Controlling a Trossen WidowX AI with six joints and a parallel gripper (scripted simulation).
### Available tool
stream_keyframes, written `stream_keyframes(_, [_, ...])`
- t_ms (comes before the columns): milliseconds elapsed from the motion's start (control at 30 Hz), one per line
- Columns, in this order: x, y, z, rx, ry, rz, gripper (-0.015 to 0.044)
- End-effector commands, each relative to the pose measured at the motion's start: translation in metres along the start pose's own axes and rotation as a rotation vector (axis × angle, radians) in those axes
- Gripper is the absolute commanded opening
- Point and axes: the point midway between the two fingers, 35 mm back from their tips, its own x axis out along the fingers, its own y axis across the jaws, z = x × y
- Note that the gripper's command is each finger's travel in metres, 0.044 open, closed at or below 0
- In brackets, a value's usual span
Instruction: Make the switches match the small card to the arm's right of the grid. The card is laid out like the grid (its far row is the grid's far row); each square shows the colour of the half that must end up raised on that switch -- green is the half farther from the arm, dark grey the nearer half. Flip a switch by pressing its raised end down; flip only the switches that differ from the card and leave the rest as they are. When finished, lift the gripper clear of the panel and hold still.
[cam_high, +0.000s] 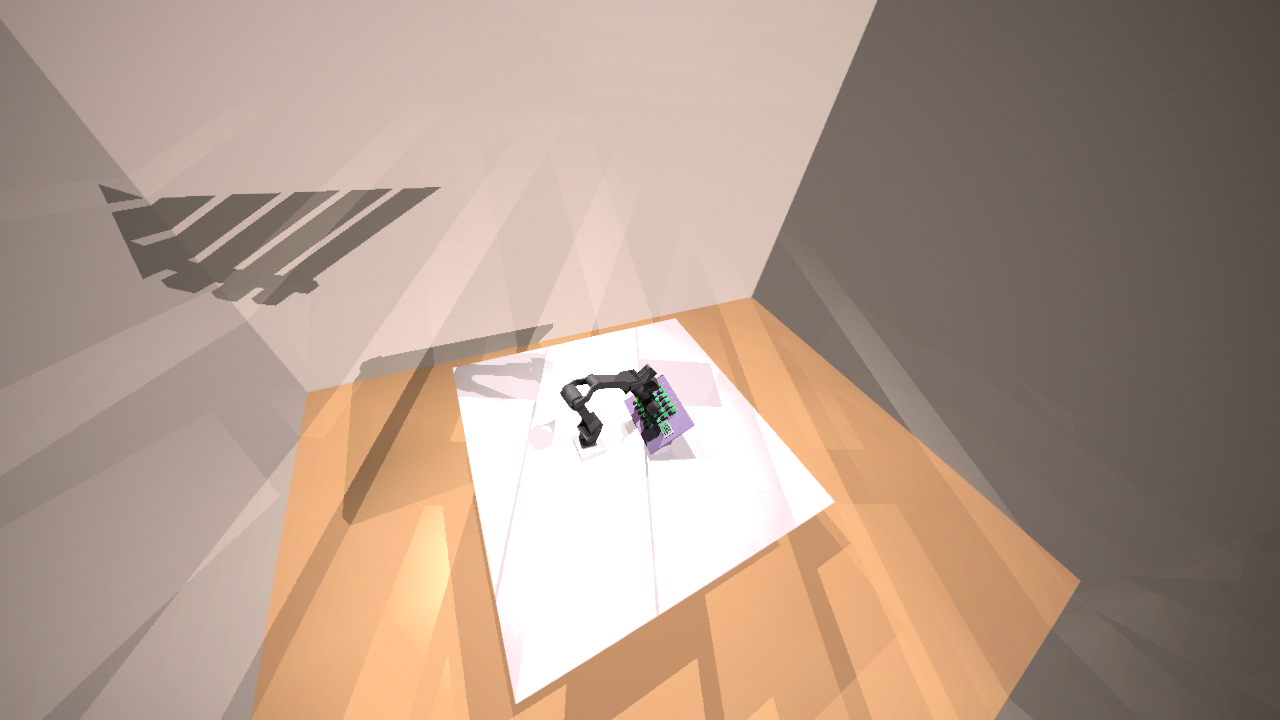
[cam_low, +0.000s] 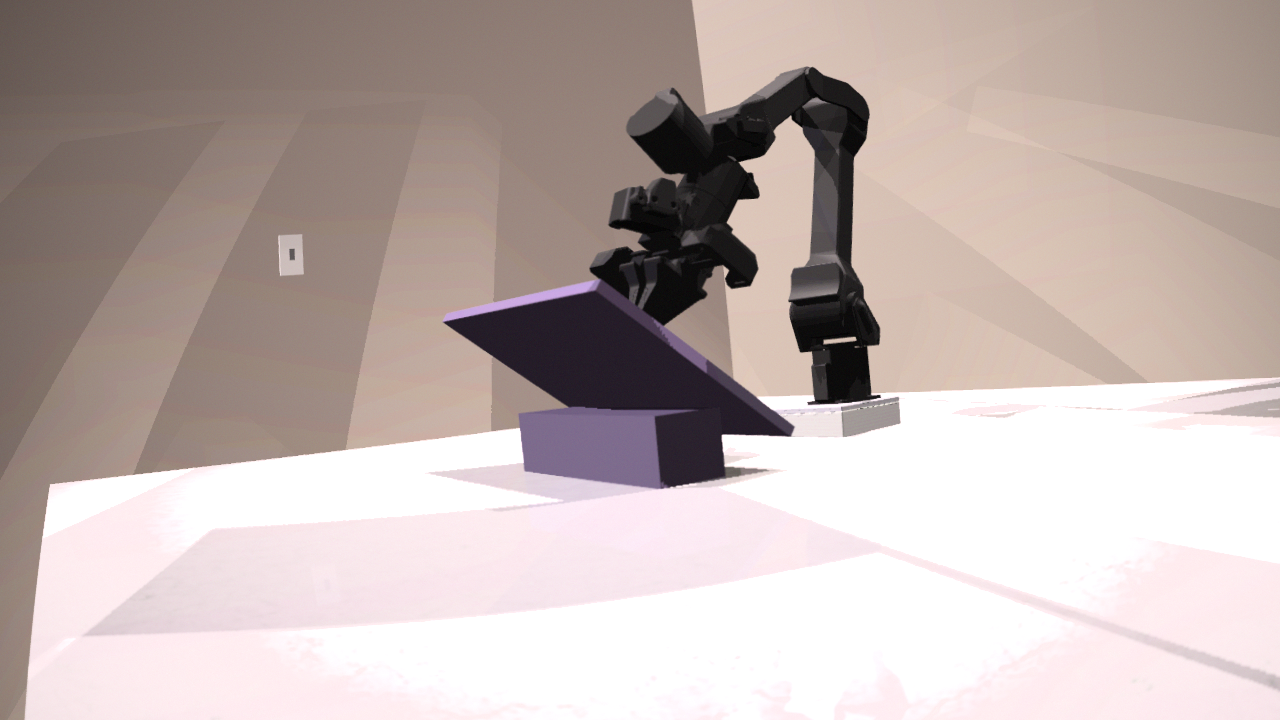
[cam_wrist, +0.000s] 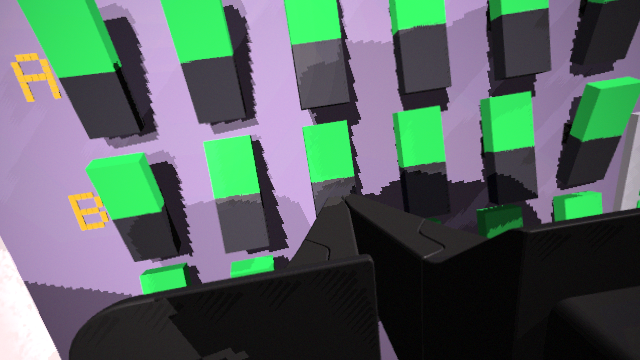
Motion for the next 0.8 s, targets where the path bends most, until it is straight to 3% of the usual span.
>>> stream_keyframes(0, [0.001, 0.0008, -0.0005, -0.006, 0.002, 0.006, 0.0])
stream_keyframes(767, [0.0041, 0.0009, -0.0005, -0.006, 0.002, 0.006, 0.0])
